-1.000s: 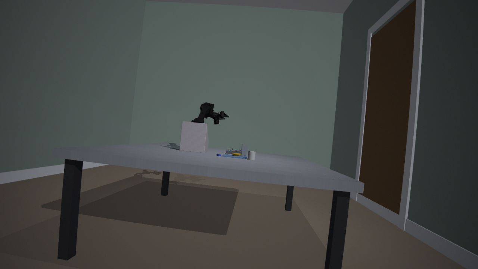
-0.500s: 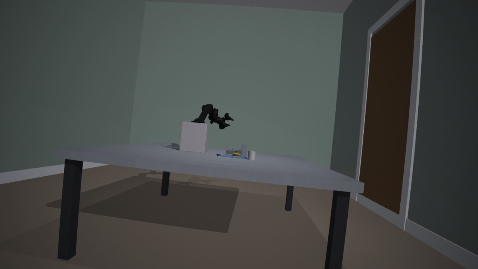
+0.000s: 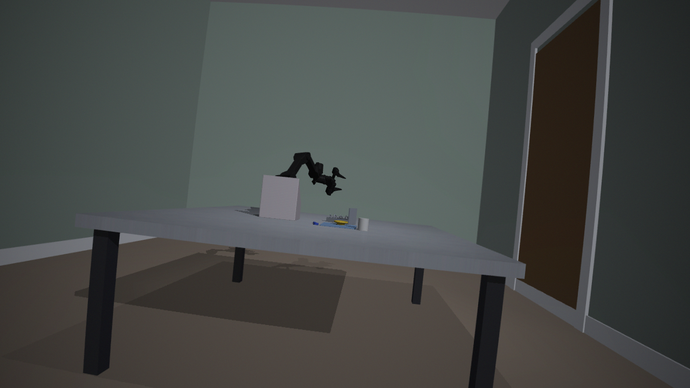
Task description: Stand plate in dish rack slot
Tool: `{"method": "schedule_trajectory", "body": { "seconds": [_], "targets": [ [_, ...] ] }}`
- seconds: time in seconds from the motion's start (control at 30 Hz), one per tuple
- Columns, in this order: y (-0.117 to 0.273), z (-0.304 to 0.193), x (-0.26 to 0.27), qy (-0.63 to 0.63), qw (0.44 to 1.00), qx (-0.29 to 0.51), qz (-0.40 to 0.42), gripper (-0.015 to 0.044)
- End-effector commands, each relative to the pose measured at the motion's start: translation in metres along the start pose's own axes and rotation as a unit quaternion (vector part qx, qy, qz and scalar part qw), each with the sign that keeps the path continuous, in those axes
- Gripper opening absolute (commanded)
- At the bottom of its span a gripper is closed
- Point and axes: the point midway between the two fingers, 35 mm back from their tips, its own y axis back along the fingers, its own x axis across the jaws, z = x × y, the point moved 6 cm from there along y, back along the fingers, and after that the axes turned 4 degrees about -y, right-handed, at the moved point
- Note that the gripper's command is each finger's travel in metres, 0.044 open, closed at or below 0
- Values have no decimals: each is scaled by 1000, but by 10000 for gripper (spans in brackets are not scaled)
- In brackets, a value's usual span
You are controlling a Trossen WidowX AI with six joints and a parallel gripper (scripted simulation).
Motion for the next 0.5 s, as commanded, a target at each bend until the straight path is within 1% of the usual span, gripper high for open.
{"method": "schedule_trajectory", "body": {
  "seconds": [0.0, 0.23, 0.47],
  "targets": [
    [-14, 17, -3, 67, 998, -9, -7, 400],
    [-40, 48, -4, 181, 983, -32, -20, 400],
    [-65, 85, 2, 292, 954, -61, -39, 400]
  ]
}}
